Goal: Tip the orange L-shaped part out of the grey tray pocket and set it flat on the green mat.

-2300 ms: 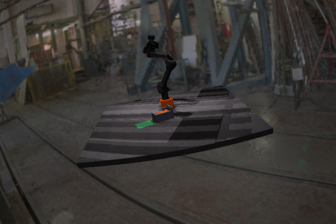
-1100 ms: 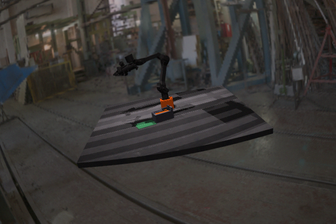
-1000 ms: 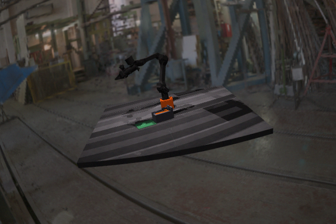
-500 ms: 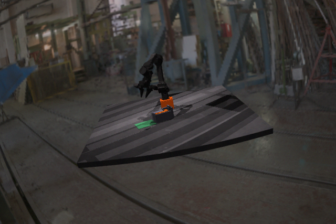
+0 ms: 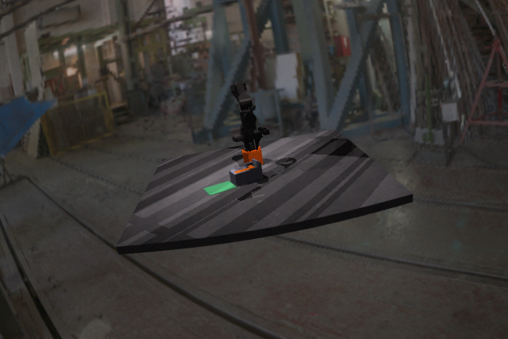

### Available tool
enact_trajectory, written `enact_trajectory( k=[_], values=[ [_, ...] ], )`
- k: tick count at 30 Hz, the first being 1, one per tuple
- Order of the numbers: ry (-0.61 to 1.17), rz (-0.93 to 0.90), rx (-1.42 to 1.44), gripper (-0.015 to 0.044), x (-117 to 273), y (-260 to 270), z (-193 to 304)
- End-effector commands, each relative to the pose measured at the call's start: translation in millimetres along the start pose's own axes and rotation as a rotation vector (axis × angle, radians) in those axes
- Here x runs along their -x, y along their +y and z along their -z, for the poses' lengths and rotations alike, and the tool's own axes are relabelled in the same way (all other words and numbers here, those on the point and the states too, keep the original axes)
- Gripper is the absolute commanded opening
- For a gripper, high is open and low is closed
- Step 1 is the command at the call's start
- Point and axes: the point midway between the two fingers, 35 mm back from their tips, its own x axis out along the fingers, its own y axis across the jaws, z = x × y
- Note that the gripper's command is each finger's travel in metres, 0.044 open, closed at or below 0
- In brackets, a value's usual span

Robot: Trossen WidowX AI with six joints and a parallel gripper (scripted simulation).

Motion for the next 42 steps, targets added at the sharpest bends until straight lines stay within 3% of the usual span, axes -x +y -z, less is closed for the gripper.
enact_trajectory(
  k=[1,10,42],
  values=[
    [0.013,-0.012,0.021,0.0180,-1,4,1],
    [0.013,-0.012,0.021,0.0180,-75,5,3],
    [0.014,-0.012,0.021,0.0180,-111,5,3]
  ],
)
